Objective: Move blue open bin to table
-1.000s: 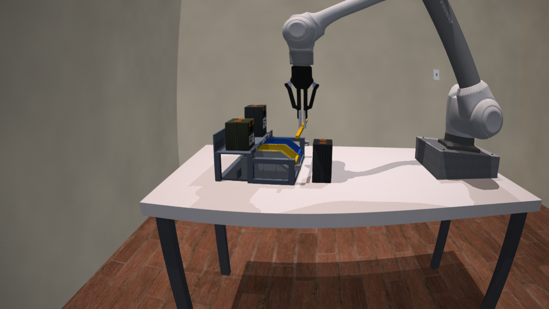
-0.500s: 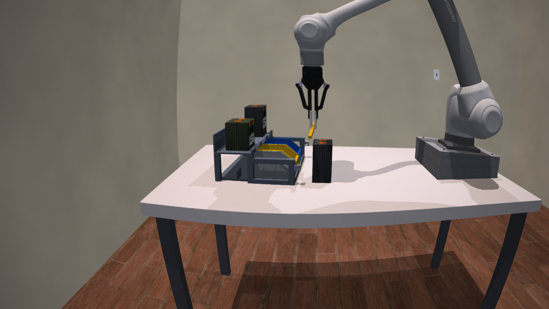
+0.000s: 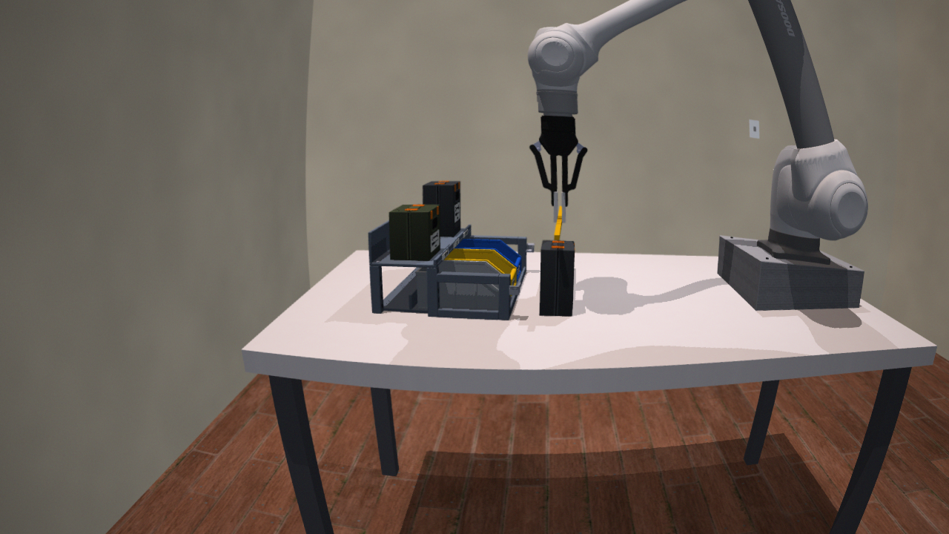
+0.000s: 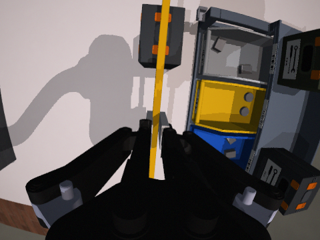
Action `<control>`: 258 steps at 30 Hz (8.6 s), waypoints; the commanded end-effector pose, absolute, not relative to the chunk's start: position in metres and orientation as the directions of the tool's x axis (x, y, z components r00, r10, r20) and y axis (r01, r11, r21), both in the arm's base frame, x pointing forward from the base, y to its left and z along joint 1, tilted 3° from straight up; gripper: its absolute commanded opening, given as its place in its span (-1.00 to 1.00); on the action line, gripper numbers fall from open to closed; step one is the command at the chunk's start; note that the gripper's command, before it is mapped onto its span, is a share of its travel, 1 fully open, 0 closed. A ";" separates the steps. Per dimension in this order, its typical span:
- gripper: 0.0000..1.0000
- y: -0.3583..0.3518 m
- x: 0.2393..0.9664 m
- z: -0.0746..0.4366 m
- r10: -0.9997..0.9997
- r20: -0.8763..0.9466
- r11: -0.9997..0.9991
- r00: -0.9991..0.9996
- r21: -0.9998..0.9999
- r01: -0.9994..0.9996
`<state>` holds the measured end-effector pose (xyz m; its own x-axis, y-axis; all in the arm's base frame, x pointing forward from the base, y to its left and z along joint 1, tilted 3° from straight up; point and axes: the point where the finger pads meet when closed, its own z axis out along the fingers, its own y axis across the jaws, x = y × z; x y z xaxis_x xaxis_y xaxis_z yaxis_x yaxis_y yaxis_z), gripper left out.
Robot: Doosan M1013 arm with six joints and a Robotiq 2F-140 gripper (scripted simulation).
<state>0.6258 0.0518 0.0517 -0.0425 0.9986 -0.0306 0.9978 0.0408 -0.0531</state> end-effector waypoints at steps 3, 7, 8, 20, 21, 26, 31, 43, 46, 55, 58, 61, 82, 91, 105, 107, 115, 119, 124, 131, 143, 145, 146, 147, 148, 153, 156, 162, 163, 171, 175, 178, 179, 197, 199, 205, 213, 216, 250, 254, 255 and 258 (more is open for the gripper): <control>-1.00 0.052 0.626 0.052 0.999 -0.030 0.041 -0.042 -0.053 0.998; -1.00 0.044 0.595 0.054 0.999 -0.030 0.041 -0.042 -0.053 0.998; -1.00 0.042 0.587 0.054 0.999 -0.030 0.041 -0.042 -0.053 0.998; -1.00 0.042 0.587 0.054 0.999 -0.030 0.041 -0.042 -0.053 0.998; -1.00 0.041 0.579 0.054 0.999 -0.030 0.041 -0.042 -0.053 0.998; -1.00 0.033 0.548 0.056 0.999 -0.030 0.041 -0.042 -0.053 0.998; -1.00 0.033 0.548 0.056 0.999 -0.030 0.041 -0.042 -0.053 0.998; -1.00 0.020 0.495 0.059 0.999 -0.030 0.041 -0.042 -0.053 0.998; -1.00 0.020 0.495 0.059 0.999 -0.030 0.041 -0.042 -0.053 0.998; -1.00 0.020 0.493 0.059 0.999 -0.030 0.041 -0.042 -0.053 0.998; -1.00 0.019 0.488 0.059 0.999 -0.030 0.041 -0.042 -0.053 0.998; -1.00 0.018 0.487 0.059 0.999 -0.030 0.041 -0.042 -0.053 0.998; -1.00 0.020 0.495 0.059 0.999 -0.030 0.041 -0.042 -0.053 0.998; -1.00 0.021 0.497 0.059 0.999 -0.030 0.041 -0.042 -0.053 0.998; -1.00 0.021 0.499 0.059 0.999 -0.030 0.041 -0.042 -0.053 0.998; -1.00 0.021 0.499 0.059 0.999 -0.030 0.041 -0.042 -0.053 0.998; -1.00 0.022 0.500 0.058 0.999 -0.030 0.041 -0.042 -0.053 0.998; -1.00 0.022 0.500 0.058 0.999 -0.030 0.041 -0.042 -0.053 0.998; -1.00 0.021 0.500 0.050 0.999 -0.030 0.041 -0.042 -0.053 0.998; -1.00 0.021 0.500 0.038 0.999 -0.030 0.041 -0.042 -0.053 0.998; -1.00 0.020 0.499 0.023 0.999 -0.030 0.041 -0.042 -0.053 0.998; -1.00 0.020 0.499 0.019 0.999 -0.030 0.041 -0.042 -0.053 0.998; -1.00 0.020 0.499 0.019 0.999 -0.030 0.041 -0.042 -0.053 0.998; -1.00 0.020 0.499 0.019 0.999 -0.030 0.041 -0.042 -0.053 0.998; -1.00 0.020 0.499 0.019 0.999 -0.030 0.041 -0.042 -0.053 0.998; -1.00 0.020 0.499 0.019 0.999 -0.030 0.041 -0.042 -0.053 0.998; -1.00 0.020 0.499 0.019 0.999 -0.030 0.041 -0.042 -0.053 0.998; -1.00 0.020 0.498 -0.001 0.999 -0.030 0.041 -0.042 -0.053 0.998; -1.00 0.020 0.498 -0.001 0.999 -0.030 0.041 -0.042 -0.053 0.998; -1.00 0.020 0.498 -0.001 0.999 -0.030 0.041 -0.042 -0.053 0.998; -1.00 0.020 0.498 -0.009 0.999 -0.030 0.041 -0.042 -0.053 0.998; -1.00 0.019 0.497 -0.021 0.999 -0.030 0.041 -0.042 -0.053 0.998; -1.00 0.019 0.497 -0.021 0.999 -0.030 0.041 -0.042 -0.053 0.998; -1.00 0.019 0.497 -0.041 0.999 -0.030 0.041 -0.042 -0.053 0.998; -1.00 0.019 0.497 -0.041 0.999 -0.030 0.041 -0.042 -0.053 0.998; -1.00 0.019 0.497 -0.041 0.999 -0.030 0.041 -0.042 -0.053 0.998; -1.00 0.018 0.496 -0.061 0.999 -0.030 0.041 -0.042 -0.053 0.998; -1.00 0.018 0.496 -0.061 0.999 -0.030 0.041 -0.042 -0.053 0.998; -1.00 0.017 0.495 -0.090 0.999 -0.030 0.041 -0.042 -0.053 0.998; -1.00 0.017 0.495 -0.090 0.999 -0.030 0.041 -0.042 -0.053 0.998; -1.00 0.017 0.495 -0.090 0.999 -0.030 0.041 -0.042 -0.053 0.998; -1.00 0.017 0.495 -0.090 0.999 -0.030 0.041 -0.042 -0.053 0.998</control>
